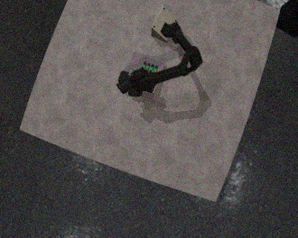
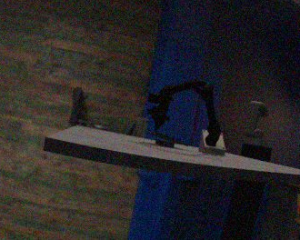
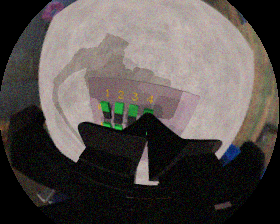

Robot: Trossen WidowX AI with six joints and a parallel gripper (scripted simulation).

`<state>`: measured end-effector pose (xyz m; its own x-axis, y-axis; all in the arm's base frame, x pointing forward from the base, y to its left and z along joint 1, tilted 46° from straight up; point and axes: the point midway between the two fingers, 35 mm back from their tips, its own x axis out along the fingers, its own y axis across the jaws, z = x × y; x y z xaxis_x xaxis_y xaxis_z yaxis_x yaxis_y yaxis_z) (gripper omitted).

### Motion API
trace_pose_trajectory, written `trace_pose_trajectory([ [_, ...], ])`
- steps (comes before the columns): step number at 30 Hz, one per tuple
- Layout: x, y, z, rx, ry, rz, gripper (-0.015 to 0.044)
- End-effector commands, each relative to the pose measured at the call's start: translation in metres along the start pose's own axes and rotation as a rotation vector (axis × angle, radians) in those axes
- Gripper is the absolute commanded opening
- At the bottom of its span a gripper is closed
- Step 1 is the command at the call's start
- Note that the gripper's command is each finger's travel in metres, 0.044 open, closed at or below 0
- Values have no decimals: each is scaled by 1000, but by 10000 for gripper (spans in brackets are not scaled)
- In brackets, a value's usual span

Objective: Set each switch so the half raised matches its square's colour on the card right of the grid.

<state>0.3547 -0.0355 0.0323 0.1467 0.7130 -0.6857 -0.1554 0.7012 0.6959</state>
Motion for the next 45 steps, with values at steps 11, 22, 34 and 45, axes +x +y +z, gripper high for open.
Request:
trace_pose_trajectory([
  [11, 1, 0, 0, 6, -1, 5, 0],
  [22, 3, 0, 0, 6, -1, 5, 0],
  [34, 4, 0, 0, 6, -1, 5, 0],
  [45, 6, 0, 0, 6, -1, 5, 0],
])
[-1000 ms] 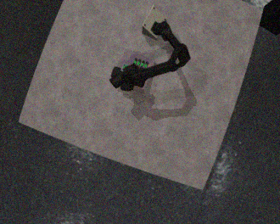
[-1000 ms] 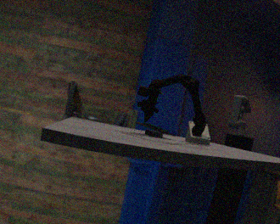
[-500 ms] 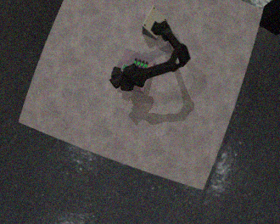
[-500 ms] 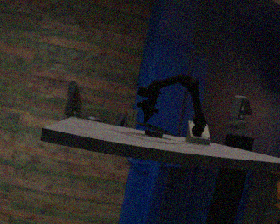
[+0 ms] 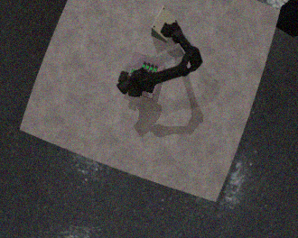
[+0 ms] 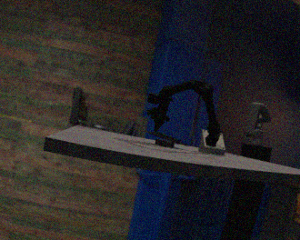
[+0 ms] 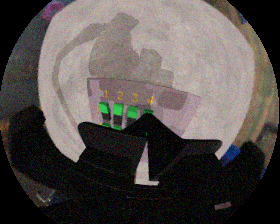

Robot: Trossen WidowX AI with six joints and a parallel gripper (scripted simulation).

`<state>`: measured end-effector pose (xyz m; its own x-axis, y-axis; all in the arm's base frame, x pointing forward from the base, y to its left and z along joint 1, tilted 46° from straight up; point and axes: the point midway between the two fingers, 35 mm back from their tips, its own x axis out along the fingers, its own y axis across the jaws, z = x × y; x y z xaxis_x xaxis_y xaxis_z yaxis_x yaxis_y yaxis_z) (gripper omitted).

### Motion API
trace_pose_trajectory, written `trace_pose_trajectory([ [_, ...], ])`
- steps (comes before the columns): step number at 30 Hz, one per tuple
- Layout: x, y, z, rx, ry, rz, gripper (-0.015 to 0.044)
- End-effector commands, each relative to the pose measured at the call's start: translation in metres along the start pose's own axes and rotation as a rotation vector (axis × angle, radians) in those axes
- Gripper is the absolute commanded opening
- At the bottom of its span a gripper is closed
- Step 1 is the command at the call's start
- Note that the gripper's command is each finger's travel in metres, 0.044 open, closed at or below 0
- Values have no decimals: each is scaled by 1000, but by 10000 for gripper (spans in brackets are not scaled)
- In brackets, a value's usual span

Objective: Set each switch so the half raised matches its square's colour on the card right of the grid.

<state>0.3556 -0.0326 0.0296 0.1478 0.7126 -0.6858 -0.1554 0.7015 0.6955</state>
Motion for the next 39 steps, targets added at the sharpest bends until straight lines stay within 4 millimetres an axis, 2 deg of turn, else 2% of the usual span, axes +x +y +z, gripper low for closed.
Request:
trace_pose_trajectory([
  [1, 2, 0, 0, 6, 0, 6, 0],
  [17, 4, 0, 0, 6, 0, 6, 0],
  [19, -12, -1, 0, 1, -5, 0, 0],
  [21, -47, -2, -2, 6, -19, 2, 0],
  [22, -58, -1, -3, 7, -23, 3, 0],
  [29, -62, 0, -5, 8, -25, 3, 0],
  [31, -64, 6, -17, 8, -24, 3, 0],
  [39, -60, 42, -95, 12, -21, 5, 0],
])
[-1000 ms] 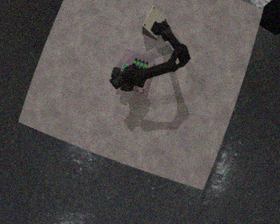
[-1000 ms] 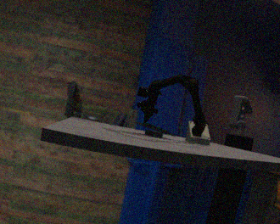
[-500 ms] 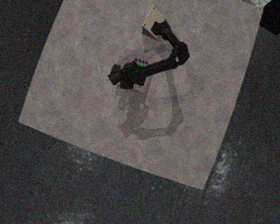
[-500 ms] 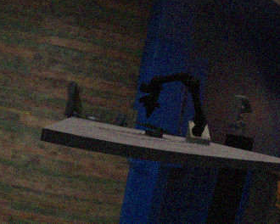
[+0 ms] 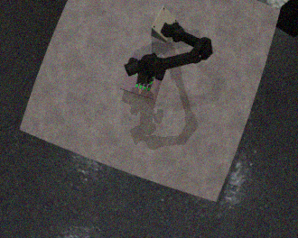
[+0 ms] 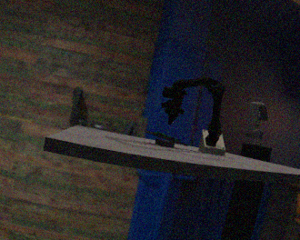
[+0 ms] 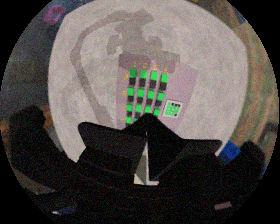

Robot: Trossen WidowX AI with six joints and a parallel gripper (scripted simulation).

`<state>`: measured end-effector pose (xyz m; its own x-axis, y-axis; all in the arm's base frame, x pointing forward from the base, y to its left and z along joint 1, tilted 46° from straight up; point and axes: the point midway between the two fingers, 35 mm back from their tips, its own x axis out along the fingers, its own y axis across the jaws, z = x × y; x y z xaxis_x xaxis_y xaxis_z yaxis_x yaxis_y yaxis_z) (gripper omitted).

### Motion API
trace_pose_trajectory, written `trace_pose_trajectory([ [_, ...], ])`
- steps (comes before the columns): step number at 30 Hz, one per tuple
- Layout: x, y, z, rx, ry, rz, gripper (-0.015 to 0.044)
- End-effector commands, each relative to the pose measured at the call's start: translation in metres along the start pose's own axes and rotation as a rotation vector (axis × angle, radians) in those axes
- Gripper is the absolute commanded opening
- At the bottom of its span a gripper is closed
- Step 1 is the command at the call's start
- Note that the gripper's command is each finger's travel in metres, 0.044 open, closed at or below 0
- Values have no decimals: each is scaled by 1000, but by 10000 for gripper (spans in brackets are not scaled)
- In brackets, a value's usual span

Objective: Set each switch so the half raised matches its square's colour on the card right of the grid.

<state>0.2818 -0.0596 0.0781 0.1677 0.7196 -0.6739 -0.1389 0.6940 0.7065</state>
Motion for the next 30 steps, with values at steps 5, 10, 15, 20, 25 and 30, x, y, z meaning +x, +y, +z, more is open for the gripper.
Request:
trace_pose_trajectory([
  [5, 4, 17, -40, -7, 1, -5, 0],
  [10, 21, 17, -40, -7, -13, -6, 0],
  [15, 39, 17, -41, -7, -26, -4, 0],
  [20, 47, 18, -41, -7, -26, -3, 0],
  [25, 50, 18, -41, -7, -26, -3, 0],
  [30, 57, 17, -41, -7, -26, -3, 0],
])
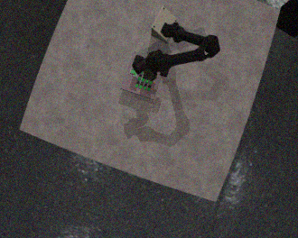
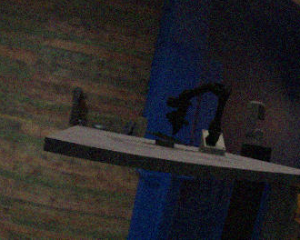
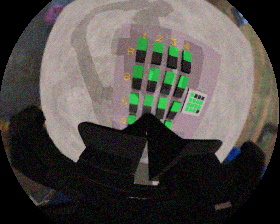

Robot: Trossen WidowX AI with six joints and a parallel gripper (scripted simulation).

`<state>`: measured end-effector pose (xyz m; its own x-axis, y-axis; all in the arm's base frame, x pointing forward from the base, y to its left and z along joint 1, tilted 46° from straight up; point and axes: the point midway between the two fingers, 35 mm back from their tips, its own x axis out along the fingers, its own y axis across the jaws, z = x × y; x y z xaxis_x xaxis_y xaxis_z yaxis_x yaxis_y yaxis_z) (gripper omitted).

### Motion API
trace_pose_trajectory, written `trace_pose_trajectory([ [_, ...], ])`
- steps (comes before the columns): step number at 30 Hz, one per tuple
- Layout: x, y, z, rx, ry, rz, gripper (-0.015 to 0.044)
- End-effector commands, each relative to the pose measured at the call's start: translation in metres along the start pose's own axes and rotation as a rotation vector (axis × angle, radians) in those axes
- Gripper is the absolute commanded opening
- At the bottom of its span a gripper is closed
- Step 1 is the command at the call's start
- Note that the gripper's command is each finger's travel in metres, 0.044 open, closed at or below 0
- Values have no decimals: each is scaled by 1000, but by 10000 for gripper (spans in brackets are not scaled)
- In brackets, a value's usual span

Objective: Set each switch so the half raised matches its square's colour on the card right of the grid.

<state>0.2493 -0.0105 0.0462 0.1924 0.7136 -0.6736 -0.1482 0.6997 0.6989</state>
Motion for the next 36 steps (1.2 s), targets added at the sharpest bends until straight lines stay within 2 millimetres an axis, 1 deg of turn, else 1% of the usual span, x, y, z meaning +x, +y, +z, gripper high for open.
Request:
trace_pose_trajectory([
  [1, 7, 1, -1, 4, -2, 4, 0],
  [5, 11, 2, -1, 3, -2, 4, 0],
  [36, 12, 2, -1, 3, -2, 4, 0],
])
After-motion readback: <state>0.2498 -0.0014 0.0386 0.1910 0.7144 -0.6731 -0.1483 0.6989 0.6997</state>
